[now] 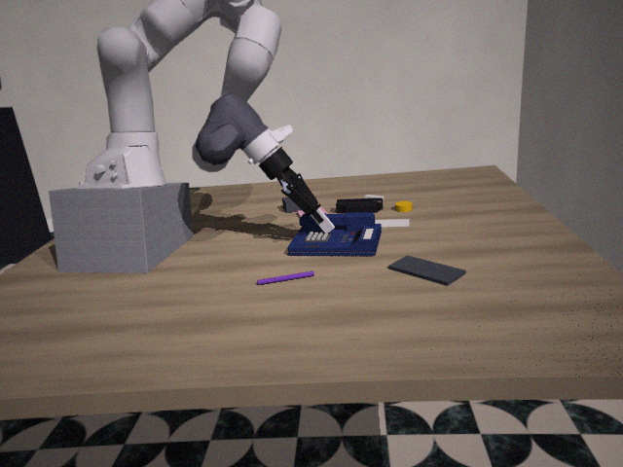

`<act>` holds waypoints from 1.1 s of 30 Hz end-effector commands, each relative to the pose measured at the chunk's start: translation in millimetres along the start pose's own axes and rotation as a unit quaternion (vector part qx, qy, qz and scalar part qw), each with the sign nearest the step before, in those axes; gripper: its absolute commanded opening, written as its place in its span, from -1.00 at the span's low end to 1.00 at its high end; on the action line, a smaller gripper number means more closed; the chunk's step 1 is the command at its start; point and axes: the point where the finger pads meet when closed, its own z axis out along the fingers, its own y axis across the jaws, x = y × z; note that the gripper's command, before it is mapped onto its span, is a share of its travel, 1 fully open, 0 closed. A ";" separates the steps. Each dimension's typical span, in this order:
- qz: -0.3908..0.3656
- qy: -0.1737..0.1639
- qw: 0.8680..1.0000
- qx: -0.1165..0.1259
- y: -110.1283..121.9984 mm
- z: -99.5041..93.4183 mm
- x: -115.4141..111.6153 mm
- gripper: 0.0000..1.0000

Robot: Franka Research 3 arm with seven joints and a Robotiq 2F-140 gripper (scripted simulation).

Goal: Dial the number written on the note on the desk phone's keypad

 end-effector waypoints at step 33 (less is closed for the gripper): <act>0.002 0.001 1.000 0.000 11.1 -12.4 -0.7 -1.00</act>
